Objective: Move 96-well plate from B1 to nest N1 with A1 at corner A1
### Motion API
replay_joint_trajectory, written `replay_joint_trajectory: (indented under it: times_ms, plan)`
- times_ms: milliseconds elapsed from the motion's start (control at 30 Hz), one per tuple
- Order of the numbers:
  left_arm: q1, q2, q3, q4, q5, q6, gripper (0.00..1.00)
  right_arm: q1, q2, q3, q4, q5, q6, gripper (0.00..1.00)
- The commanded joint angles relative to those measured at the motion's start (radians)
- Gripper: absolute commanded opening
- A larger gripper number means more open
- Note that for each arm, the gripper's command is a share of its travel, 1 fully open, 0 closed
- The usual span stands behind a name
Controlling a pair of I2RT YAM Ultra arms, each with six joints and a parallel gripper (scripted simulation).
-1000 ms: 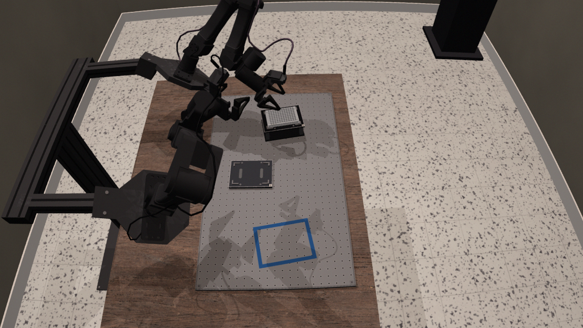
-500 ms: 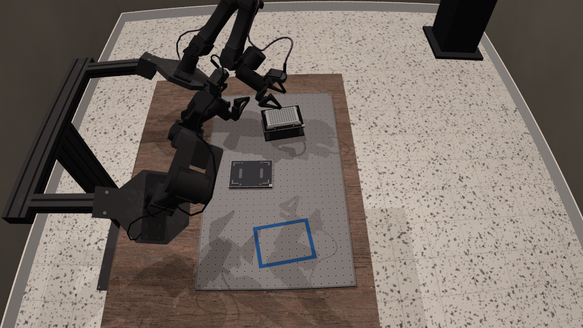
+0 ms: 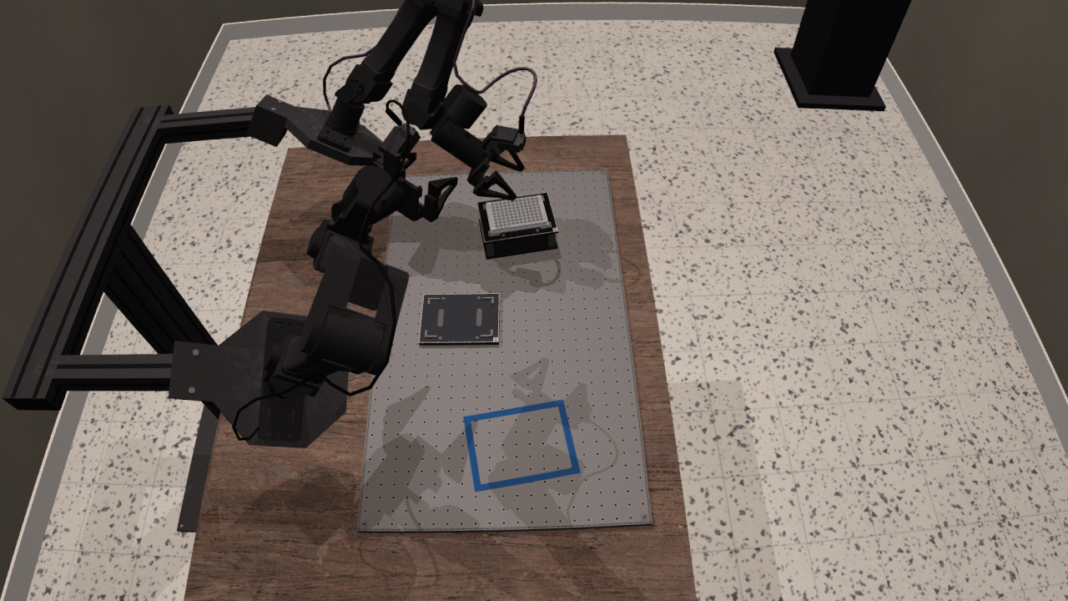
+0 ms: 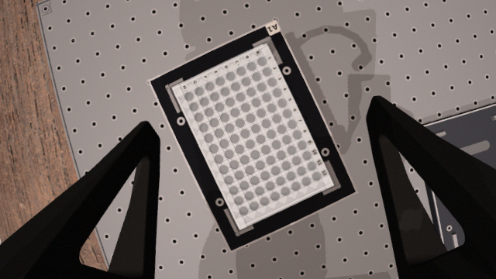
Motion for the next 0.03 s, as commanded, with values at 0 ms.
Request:
replay_joint_trajectory:
  times_ms: [0]
  plan:
    - [-0.005, 0.009, -0.006, 0.016, 0.02, 0.005, 1.0, 0.01, 0.0, 0.004, 0.019, -0.004, -0.002, 1.0]
